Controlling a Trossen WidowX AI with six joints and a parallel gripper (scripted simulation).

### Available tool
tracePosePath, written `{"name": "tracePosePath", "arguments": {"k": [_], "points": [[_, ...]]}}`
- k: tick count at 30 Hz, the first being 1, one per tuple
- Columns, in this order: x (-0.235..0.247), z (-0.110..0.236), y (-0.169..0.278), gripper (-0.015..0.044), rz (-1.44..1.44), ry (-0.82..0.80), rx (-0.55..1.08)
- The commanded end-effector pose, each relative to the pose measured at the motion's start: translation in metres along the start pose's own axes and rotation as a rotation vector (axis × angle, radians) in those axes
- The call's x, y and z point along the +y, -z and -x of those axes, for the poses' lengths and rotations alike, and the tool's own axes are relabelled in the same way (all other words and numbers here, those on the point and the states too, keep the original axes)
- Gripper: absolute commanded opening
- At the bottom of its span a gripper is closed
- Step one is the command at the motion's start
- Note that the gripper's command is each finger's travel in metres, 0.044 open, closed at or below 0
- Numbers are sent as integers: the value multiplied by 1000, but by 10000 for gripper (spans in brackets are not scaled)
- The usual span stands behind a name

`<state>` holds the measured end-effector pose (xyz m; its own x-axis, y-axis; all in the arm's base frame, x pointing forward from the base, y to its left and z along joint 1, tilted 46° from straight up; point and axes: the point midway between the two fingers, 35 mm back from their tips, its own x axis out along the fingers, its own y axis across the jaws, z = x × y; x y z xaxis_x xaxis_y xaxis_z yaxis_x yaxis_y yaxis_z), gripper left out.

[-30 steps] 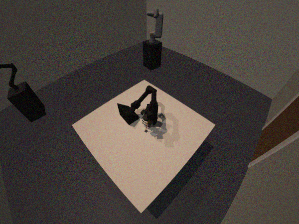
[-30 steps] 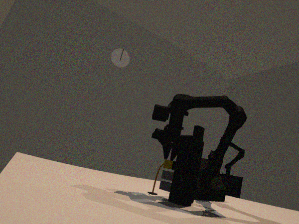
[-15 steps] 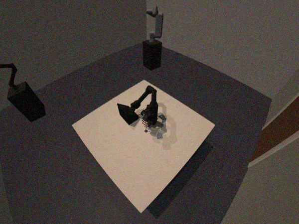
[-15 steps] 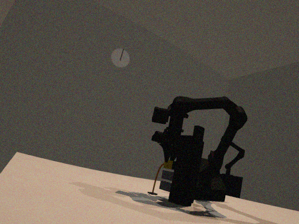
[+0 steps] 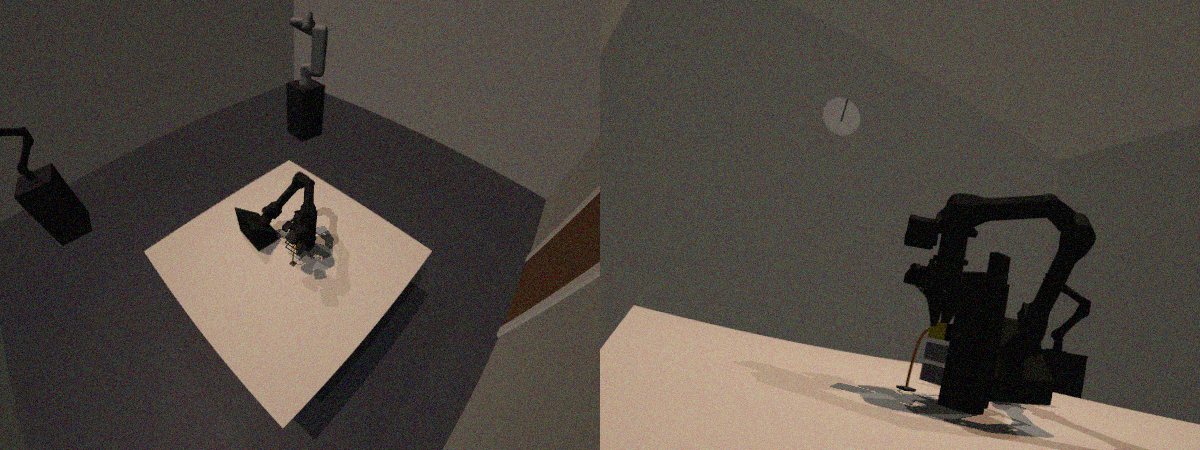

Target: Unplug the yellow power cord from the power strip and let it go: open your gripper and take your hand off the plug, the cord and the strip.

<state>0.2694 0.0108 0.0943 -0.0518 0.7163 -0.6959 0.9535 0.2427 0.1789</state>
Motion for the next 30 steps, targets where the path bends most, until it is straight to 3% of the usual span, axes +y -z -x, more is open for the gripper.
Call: {"name": "tracePosePath", "arguments": {"k": [1, 23, 30], "points": [[1, 1, -8, 0, 2, -1, -6], [1, 3, -43, 0, 1, -3, -8], [1, 3, -38, 184, 1, -4, -4]]}}
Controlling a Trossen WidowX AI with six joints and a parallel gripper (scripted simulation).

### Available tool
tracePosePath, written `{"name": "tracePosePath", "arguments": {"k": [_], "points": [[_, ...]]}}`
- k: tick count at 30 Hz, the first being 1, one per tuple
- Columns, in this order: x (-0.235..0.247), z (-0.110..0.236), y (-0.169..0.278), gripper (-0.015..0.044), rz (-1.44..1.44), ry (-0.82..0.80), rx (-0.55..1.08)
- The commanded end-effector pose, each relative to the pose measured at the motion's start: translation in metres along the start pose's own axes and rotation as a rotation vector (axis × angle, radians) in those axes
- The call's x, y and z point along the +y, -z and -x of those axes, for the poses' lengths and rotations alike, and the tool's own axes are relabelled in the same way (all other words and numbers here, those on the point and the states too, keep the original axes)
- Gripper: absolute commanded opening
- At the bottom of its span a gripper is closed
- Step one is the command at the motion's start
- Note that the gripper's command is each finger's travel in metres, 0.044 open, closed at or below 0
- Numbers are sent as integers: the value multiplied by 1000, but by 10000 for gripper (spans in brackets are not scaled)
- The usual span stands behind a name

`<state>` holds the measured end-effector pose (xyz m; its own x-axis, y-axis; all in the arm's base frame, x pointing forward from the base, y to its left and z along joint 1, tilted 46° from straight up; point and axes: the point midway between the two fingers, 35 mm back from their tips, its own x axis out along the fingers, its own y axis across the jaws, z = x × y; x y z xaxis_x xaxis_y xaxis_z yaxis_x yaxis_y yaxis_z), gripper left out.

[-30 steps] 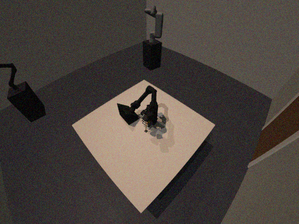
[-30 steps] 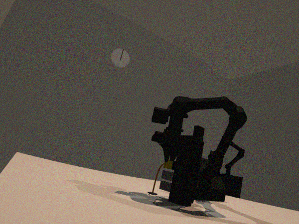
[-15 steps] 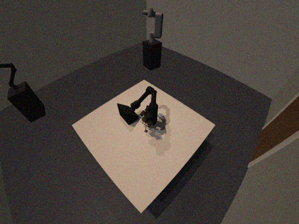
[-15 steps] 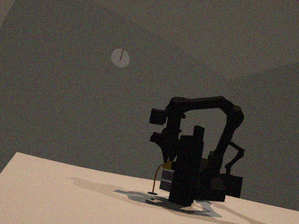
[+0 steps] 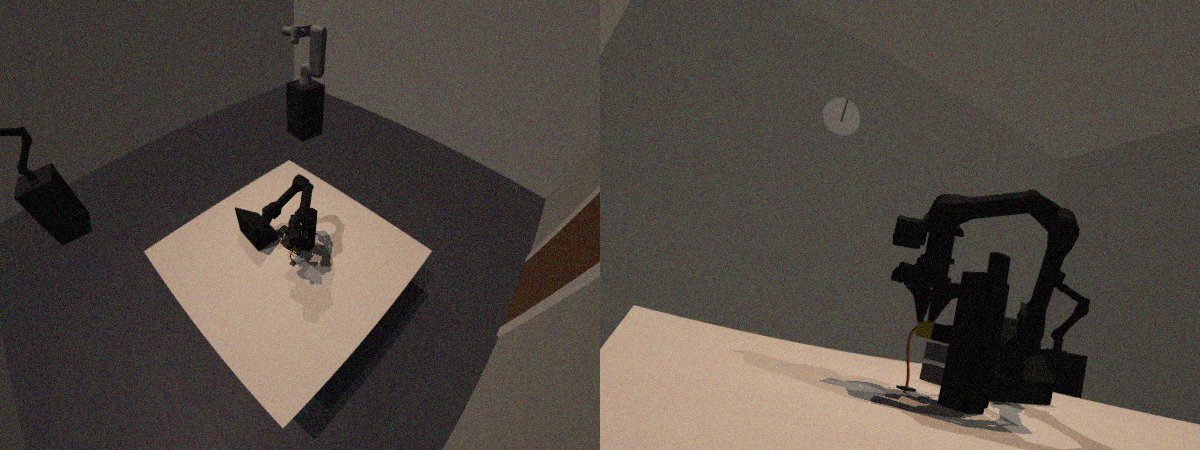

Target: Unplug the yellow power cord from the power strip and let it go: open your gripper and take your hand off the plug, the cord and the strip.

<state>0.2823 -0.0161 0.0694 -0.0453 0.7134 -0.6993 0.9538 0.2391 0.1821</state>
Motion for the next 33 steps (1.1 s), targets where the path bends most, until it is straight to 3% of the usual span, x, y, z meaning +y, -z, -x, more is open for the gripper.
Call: {"name": "tracePosePath", "arguments": {"k": [1, 10, 15, 33], "points": [[0, 0, 1, 210, 1, 1, 2], [1, 5, -19, 440, 1, 0, 0], [0, 12, -59, 440, 2, 0, -2], [0, 12, -59, 440, 2, 0, -2]]}}
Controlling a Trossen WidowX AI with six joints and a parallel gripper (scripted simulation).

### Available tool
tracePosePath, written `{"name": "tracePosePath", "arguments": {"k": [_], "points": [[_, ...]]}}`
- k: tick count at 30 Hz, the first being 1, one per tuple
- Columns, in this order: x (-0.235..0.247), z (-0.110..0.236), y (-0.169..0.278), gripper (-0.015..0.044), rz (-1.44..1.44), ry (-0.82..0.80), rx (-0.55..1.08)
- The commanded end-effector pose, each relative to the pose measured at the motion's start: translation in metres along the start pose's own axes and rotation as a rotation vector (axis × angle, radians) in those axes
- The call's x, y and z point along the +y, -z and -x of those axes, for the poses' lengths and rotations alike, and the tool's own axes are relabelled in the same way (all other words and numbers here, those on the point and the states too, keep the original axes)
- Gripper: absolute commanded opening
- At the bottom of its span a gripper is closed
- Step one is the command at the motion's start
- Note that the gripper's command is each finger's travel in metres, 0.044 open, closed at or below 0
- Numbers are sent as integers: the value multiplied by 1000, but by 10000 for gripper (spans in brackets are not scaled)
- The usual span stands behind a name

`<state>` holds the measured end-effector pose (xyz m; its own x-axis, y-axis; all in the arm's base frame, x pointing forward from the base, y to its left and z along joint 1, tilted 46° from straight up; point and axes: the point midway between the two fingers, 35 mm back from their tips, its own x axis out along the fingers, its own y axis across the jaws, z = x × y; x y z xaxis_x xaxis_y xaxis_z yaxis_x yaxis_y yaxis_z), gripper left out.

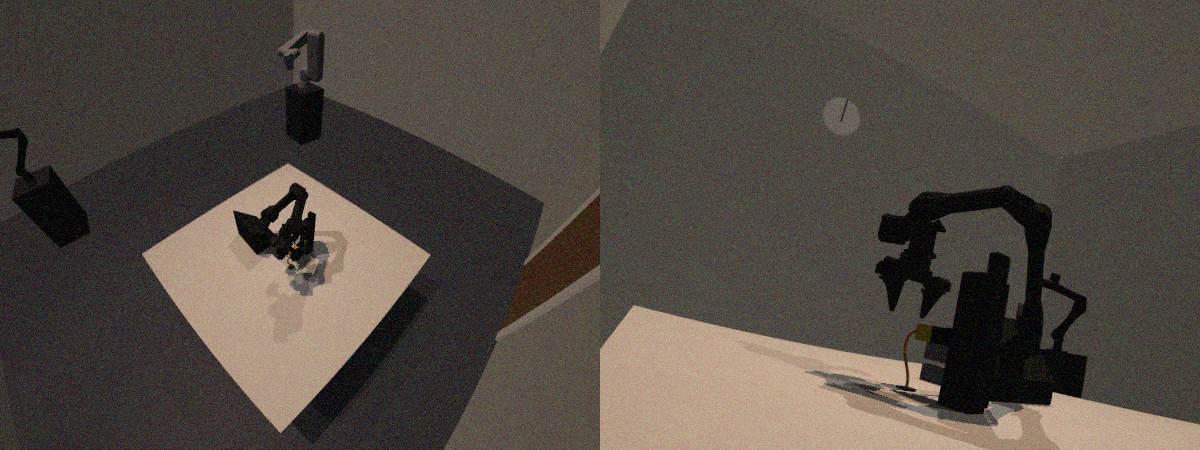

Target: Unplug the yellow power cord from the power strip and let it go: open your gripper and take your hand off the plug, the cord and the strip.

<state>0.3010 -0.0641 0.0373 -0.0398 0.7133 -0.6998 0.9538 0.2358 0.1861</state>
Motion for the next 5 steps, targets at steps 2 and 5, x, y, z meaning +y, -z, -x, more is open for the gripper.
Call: {"name": "tracePosePath", "arguments": {"k": [2, 5], "points": [[-1, 0, 0, 440, 1, 5, 0], [-1, 0, 0, 440, 1, 5, 0]]}}
